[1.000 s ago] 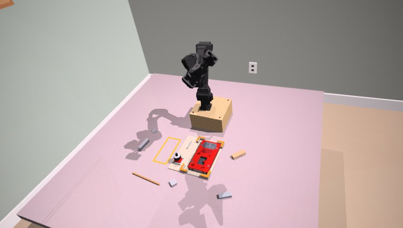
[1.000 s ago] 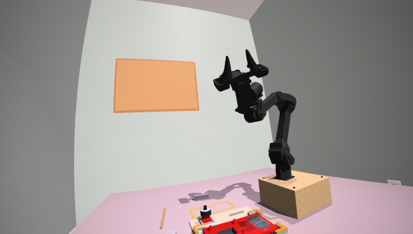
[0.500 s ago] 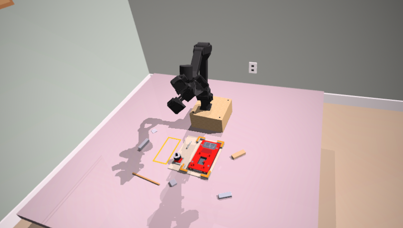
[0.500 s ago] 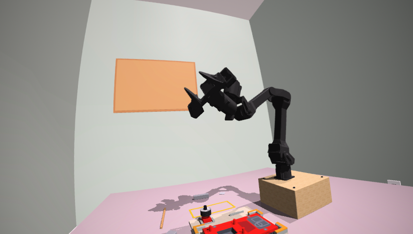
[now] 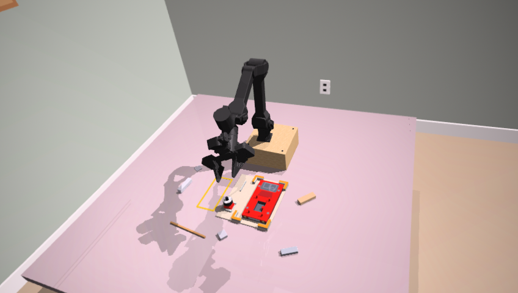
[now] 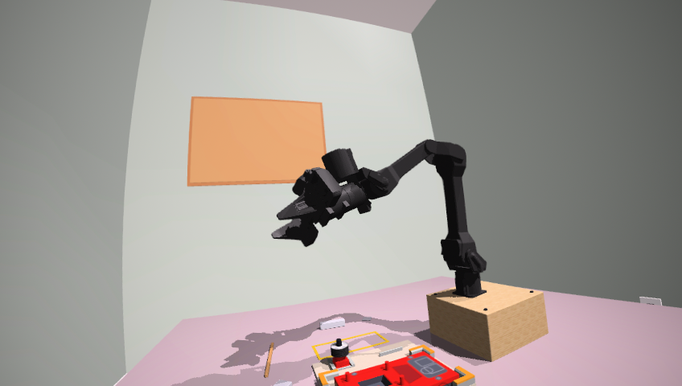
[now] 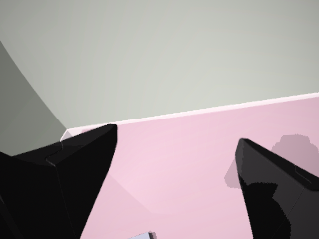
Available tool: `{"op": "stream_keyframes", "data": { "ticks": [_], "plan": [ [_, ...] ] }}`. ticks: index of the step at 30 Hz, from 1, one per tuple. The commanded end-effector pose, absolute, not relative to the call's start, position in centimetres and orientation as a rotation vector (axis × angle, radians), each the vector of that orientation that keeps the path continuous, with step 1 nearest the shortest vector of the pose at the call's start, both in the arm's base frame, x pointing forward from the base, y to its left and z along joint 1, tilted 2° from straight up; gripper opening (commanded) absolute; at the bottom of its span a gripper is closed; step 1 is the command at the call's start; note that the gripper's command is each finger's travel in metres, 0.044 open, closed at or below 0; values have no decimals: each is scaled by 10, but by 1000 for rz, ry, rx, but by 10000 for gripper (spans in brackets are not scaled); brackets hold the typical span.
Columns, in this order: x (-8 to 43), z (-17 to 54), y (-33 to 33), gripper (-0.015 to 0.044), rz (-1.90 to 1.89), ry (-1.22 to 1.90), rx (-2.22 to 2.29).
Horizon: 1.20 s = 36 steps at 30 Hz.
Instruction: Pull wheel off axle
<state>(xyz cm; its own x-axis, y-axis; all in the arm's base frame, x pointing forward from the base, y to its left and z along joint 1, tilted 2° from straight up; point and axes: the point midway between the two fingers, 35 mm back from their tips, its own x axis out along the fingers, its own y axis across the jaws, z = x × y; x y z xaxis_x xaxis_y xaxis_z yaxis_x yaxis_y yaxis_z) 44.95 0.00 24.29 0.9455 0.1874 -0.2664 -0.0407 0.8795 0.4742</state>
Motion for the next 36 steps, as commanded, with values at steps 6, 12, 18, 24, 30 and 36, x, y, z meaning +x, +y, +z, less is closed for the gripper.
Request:
{"op": "stream_keyframes", "data": {
  "ticks": [6, 12, 18, 24, 30, 36],
  "plan": [
    [445, 154, -32, 300, -35, 709, 357],
    [418, 103, -51, 300, -92, 1017, 258],
    [378, 66, -67, 300, -95, 1340, 163],
    [352, 54, -74, 300, -69, 1525, 115],
    [352, 54, -78, 300, -69, 1525, 114],
    [354, 54, -79, 300, -70, 1525, 114]
  ]
}}
